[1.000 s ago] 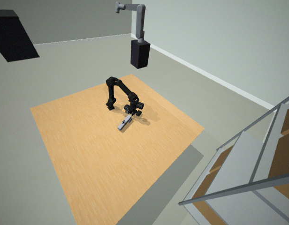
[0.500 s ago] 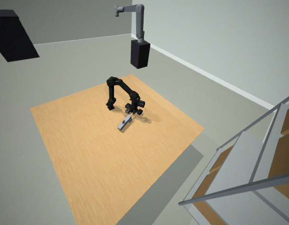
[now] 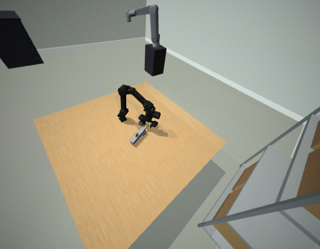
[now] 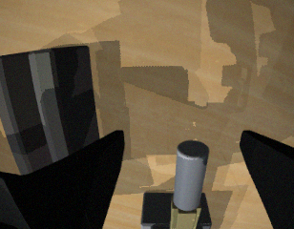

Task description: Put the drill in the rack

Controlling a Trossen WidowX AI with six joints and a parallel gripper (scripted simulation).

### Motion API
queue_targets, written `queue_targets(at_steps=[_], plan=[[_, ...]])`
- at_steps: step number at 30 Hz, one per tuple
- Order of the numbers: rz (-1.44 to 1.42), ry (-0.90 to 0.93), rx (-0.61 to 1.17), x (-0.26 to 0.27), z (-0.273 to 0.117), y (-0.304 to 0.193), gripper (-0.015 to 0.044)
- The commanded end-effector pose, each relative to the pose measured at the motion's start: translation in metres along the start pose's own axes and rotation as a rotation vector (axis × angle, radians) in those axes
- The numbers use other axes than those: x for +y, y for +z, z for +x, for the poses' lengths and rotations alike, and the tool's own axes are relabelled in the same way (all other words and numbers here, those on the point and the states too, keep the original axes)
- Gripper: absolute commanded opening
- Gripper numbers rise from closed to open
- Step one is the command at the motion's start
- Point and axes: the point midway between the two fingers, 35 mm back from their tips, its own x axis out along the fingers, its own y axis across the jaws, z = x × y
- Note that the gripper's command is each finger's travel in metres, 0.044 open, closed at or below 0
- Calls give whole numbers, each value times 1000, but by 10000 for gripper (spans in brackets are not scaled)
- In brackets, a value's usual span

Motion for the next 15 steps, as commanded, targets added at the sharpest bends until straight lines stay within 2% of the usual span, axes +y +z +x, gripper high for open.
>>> queue_targets(at_steps=[1,2,15], plan=[[-2,-3,0,0,1,-2,420],[-2,-3,0,0,1,-3,440],[-2,-4,0,-1,3,-10,440]])
